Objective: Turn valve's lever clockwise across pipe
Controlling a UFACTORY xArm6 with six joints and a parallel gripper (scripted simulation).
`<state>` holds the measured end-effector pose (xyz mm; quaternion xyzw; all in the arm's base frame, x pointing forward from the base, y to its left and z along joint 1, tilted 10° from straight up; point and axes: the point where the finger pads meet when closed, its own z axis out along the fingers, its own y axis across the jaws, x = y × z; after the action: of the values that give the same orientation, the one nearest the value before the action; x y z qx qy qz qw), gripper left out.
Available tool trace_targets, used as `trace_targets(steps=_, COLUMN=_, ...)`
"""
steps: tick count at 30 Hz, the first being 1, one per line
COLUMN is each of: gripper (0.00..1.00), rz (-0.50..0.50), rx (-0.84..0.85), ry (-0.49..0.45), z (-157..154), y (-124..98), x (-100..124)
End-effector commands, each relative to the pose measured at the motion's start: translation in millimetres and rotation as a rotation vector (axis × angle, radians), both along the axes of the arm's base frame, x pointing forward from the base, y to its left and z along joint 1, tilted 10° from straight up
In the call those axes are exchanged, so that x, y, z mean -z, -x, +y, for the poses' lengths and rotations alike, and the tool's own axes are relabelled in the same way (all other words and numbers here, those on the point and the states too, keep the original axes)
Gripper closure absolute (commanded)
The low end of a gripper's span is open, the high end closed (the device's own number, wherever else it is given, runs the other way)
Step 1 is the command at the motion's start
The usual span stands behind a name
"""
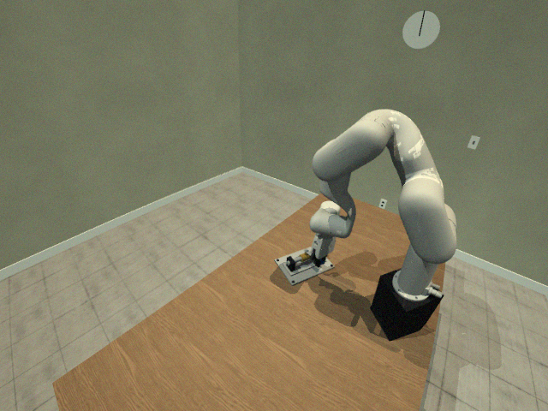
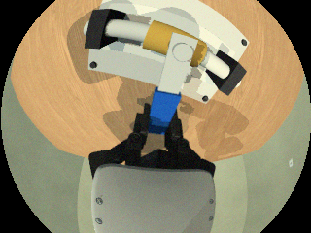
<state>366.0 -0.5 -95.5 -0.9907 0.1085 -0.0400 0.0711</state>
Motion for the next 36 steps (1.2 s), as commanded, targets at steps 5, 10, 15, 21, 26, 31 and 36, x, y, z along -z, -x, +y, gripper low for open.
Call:
trace_targets(steps=5, gripper=1.00, rz=0.004, rx=0.056, ry=-0.006, z=4.4, y=-2.6, x=-1.7)
trace_targets(steps=10, gripper=1.00, rz=0.007, rx=0.081, ry=-0.008, z=6.4, y=-3.2, x=-2.1)
trace_targets(steps=15, gripper=1.00, rz=0.011, rx=0.106, ry=-0.011, z=8.4, y=-3.8, x=-2.4)
trace_targets(steps=21, gripper=1.00, rz=0.011, rx=0.106, ry=-0.011, z=8.4, y=-3.8, x=-2.4)
trace_targets(steps=26, gripper=0.32, rz=0.011, rx=0.106, ry=-0.011, z=8.4, y=-3.8, x=-2.4)
trace_targets(steps=31, gripper=0.32, rz=0.011, rx=0.106, ry=-0.011, z=8.4, y=-3.8, x=-2.4)
trace_targets(steps=36, gripper=0.32, rz=0.011, rx=0.106, ry=-0.011, z=8.4, y=-3.8, x=-2.4)
